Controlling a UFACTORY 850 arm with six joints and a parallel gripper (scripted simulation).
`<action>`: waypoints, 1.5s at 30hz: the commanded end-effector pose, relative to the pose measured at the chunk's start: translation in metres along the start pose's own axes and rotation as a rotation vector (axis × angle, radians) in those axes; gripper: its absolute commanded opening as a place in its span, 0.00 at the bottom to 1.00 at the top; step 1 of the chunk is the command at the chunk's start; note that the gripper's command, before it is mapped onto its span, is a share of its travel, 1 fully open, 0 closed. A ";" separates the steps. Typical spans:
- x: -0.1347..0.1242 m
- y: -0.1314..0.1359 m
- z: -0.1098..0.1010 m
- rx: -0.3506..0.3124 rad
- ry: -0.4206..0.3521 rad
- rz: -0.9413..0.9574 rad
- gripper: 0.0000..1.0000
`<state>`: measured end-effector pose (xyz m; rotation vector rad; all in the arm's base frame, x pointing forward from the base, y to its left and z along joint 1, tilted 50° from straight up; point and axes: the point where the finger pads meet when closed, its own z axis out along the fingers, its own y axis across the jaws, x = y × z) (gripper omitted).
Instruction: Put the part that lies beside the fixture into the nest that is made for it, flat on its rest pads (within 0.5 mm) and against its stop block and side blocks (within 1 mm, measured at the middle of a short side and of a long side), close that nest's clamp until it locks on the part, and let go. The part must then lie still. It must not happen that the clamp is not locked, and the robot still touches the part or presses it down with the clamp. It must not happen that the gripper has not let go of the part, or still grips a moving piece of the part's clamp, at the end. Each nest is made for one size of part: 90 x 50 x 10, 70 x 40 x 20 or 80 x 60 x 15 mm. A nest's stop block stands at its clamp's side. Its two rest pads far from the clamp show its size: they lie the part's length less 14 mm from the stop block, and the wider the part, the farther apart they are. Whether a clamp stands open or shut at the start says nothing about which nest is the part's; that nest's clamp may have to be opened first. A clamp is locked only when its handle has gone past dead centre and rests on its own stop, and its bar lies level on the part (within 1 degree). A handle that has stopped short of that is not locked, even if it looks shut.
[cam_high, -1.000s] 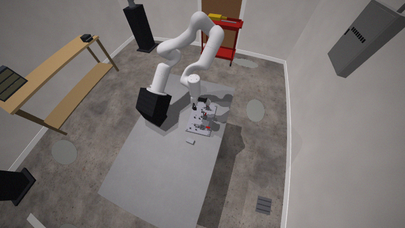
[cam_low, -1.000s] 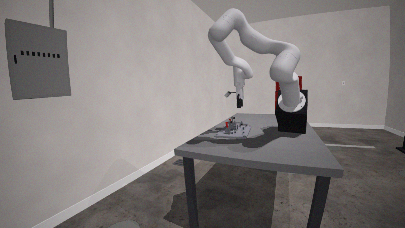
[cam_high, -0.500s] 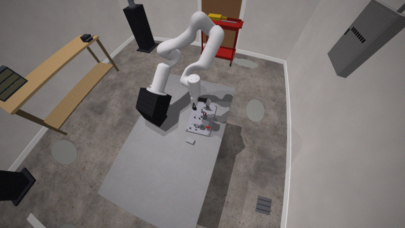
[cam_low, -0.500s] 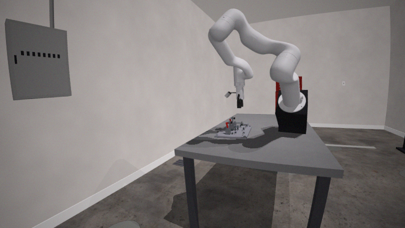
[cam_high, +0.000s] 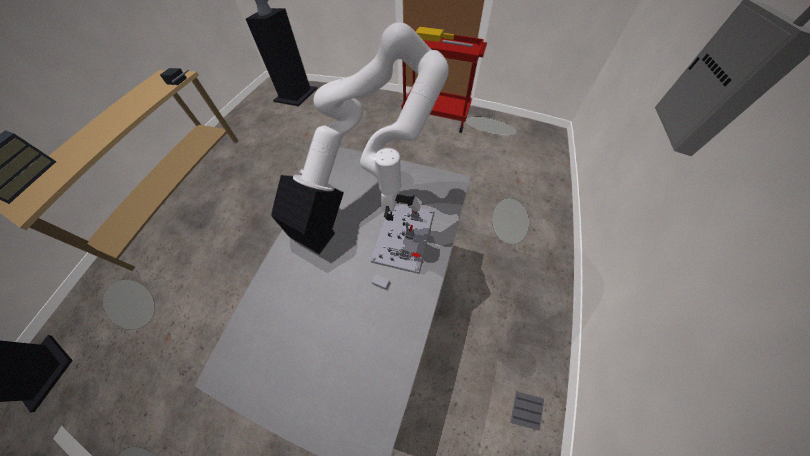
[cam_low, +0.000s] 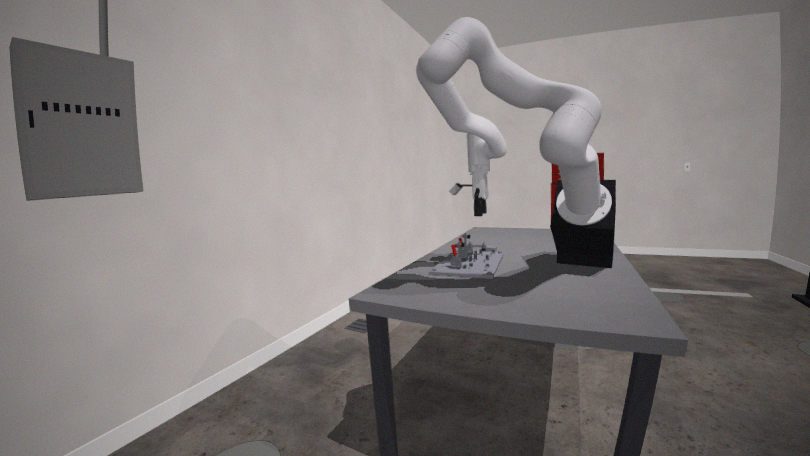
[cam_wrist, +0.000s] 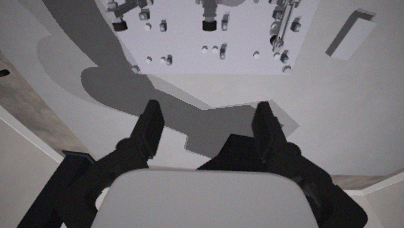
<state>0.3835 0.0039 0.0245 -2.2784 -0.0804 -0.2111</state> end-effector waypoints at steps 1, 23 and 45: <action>0.000 0.000 -0.001 0.000 0.003 -0.001 1.00; 0.001 0.013 -0.001 0.000 0.005 -0.002 1.00; 0.004 0.144 -0.001 0.000 0.005 -0.002 1.00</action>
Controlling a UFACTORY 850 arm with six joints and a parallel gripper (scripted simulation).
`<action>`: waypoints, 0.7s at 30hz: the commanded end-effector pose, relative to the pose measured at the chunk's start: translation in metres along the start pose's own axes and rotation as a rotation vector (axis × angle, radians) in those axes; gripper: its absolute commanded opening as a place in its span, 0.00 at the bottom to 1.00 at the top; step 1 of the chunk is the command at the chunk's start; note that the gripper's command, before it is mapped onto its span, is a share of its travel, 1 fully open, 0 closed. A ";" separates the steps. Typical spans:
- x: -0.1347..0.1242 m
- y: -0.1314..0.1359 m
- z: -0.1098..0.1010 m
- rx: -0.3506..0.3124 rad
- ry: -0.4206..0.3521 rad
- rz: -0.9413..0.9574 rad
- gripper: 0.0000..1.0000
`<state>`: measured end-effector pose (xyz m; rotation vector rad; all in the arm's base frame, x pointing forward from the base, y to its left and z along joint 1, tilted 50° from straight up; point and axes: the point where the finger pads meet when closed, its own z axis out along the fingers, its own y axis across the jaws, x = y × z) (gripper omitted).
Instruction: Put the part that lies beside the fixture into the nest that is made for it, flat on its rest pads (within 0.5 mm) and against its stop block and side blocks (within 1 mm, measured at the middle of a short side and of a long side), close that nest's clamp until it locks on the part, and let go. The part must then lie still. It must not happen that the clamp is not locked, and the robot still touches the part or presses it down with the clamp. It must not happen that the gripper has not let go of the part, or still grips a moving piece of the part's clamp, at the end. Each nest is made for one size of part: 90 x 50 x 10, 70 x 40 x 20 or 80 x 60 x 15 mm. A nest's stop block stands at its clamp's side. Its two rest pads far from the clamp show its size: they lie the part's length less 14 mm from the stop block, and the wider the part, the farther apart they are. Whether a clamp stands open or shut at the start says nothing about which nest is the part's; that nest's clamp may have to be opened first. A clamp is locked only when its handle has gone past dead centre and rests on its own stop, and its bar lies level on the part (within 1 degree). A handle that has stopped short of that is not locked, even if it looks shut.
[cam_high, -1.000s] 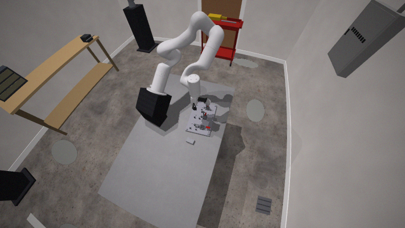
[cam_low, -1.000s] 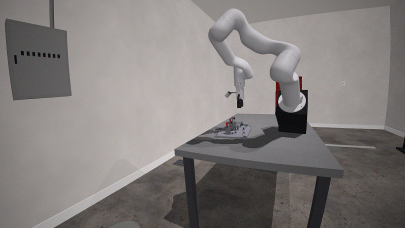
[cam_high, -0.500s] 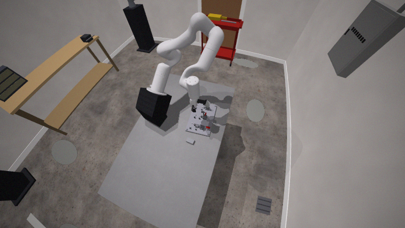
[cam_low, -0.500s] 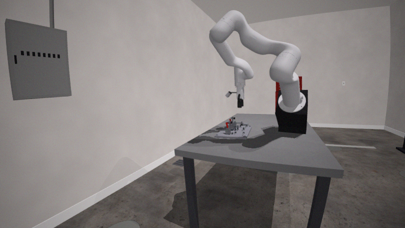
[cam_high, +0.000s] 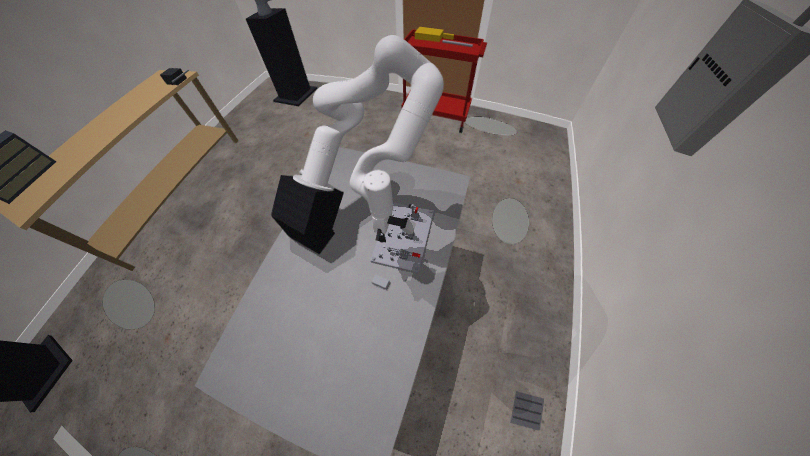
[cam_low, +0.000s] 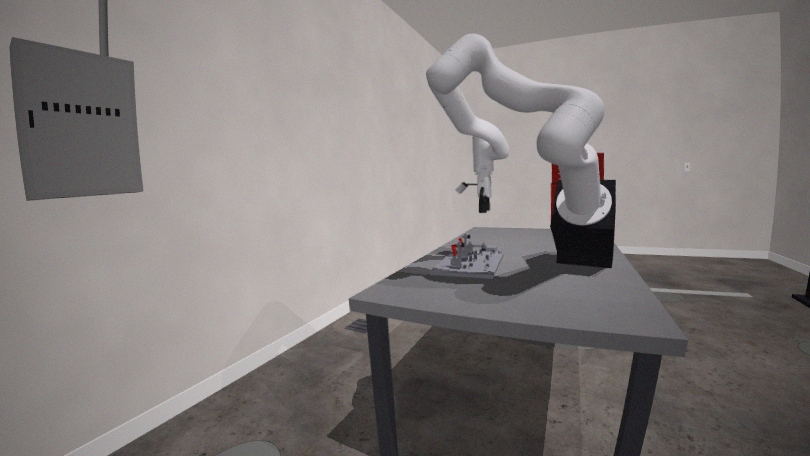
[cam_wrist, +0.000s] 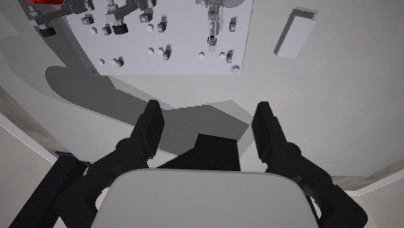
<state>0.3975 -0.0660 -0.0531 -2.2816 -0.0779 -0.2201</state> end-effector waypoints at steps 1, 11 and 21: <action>0.003 0.047 0.001 0.004 -0.002 0.000 1.00; 0.005 0.110 0.001 0.004 -0.002 0.000 1.00; 0.005 0.144 0.001 0.004 -0.002 0.000 1.00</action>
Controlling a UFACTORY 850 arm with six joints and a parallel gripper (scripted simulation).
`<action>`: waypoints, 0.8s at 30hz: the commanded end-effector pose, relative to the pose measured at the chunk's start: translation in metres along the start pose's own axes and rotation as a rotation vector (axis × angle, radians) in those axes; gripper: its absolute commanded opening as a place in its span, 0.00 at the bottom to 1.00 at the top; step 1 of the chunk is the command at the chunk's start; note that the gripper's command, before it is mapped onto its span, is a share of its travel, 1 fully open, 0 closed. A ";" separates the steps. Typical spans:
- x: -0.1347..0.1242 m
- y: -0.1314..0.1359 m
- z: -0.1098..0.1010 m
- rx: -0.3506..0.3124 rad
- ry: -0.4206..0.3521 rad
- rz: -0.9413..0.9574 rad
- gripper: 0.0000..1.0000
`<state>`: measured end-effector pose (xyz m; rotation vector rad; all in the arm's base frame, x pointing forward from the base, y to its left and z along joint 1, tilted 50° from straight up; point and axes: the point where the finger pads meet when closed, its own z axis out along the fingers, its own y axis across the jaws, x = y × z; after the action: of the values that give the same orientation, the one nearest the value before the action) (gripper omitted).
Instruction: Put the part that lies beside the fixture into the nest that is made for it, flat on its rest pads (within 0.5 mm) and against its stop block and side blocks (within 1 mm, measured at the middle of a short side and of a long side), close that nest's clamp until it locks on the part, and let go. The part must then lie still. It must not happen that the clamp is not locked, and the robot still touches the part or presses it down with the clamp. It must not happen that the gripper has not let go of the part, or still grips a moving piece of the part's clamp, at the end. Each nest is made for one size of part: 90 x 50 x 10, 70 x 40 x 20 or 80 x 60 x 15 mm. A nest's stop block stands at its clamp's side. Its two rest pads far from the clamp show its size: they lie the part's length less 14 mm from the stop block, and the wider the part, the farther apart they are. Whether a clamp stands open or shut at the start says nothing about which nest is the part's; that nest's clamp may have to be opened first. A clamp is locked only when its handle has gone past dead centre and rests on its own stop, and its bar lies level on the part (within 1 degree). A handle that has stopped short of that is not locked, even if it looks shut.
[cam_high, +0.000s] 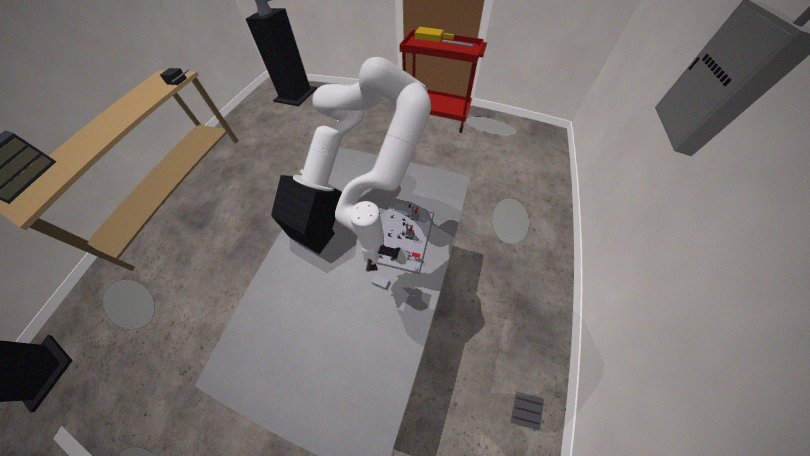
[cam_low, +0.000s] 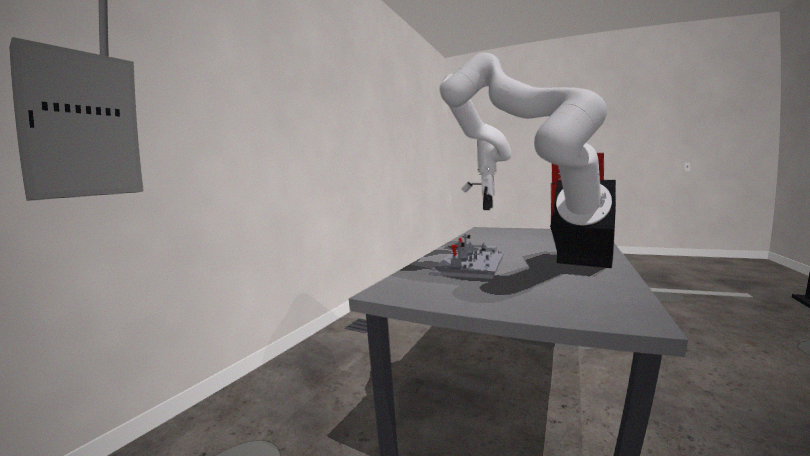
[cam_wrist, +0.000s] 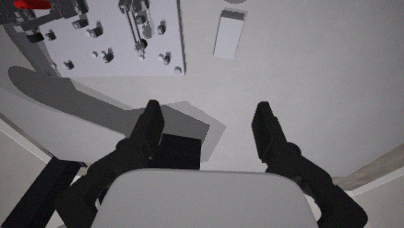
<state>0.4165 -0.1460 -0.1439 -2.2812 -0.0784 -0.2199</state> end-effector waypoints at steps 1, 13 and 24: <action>0.002 0.024 0.000 0.004 -0.002 0.000 1.00; 0.002 0.033 0.000 0.004 -0.002 0.000 1.00; 0.002 0.033 0.000 0.004 -0.002 0.000 1.00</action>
<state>0.4226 -0.1670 -0.1685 -2.2763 -0.0799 -0.2155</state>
